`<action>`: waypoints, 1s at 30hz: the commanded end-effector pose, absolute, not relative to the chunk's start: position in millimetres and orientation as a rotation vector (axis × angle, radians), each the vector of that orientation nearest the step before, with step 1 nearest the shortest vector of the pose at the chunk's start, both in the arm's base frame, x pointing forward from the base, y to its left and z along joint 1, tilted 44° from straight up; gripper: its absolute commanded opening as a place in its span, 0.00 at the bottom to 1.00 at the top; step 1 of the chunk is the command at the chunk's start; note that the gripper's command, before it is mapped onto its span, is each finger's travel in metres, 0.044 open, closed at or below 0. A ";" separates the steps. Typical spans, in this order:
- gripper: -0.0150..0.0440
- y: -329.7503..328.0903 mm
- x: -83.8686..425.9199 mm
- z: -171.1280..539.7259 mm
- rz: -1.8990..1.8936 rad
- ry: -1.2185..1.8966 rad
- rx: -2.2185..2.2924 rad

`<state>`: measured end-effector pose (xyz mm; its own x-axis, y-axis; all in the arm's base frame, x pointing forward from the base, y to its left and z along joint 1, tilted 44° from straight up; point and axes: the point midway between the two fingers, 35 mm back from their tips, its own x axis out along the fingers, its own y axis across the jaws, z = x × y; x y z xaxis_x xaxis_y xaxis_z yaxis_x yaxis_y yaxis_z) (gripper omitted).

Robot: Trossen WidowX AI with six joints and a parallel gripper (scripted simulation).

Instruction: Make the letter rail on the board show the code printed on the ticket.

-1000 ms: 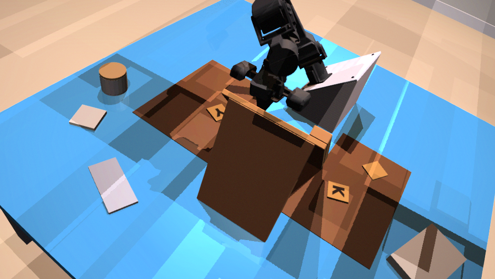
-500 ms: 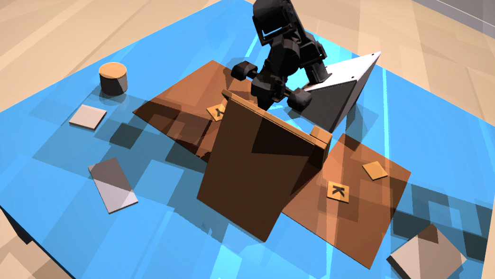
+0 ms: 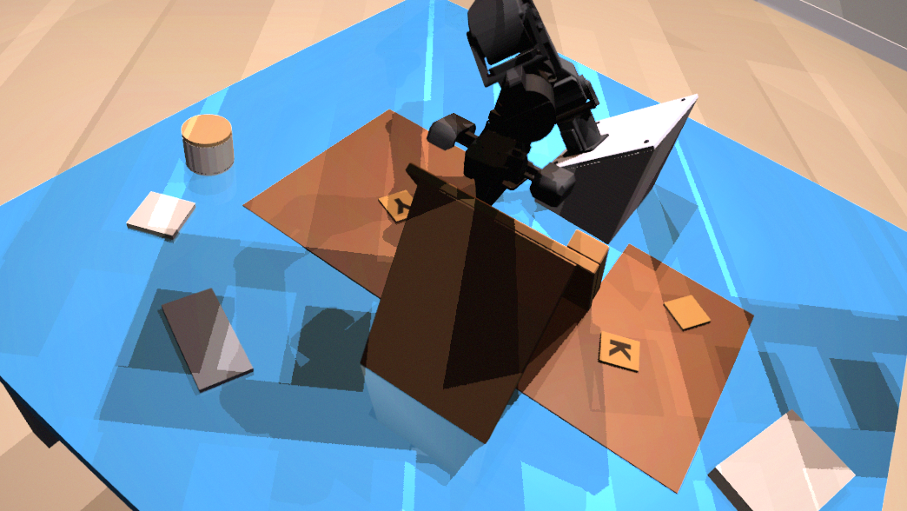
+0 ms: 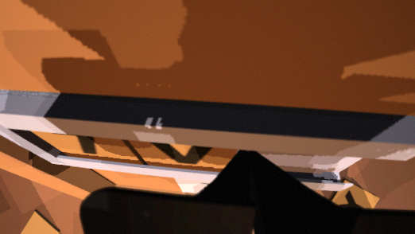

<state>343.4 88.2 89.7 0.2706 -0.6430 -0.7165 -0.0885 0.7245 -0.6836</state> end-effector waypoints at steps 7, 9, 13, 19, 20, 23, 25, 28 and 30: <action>0.25 90.8 343.3 86.7 -0.419 1.261 -0.701; 0.25 91.4 343.3 86.3 -0.419 1.261 -0.701; 0.25 92.5 343.5 85.5 -0.419 1.261 -0.701; 0.25 94.4 343.7 84.6 -0.419 1.261 -0.701; 0.25 94.7 343.7 84.6 -0.419 1.261 -0.701; 0.25 95.2 343.9 84.5 -0.419 1.261 -0.700; 0.25 95.4 344.0 84.6 -0.419 1.261 -0.700; 0.25 92.8 339.5 86.9 -0.419 1.262 -0.701; 0.25 93.5 336.7 88.3 -0.419 1.262 -0.701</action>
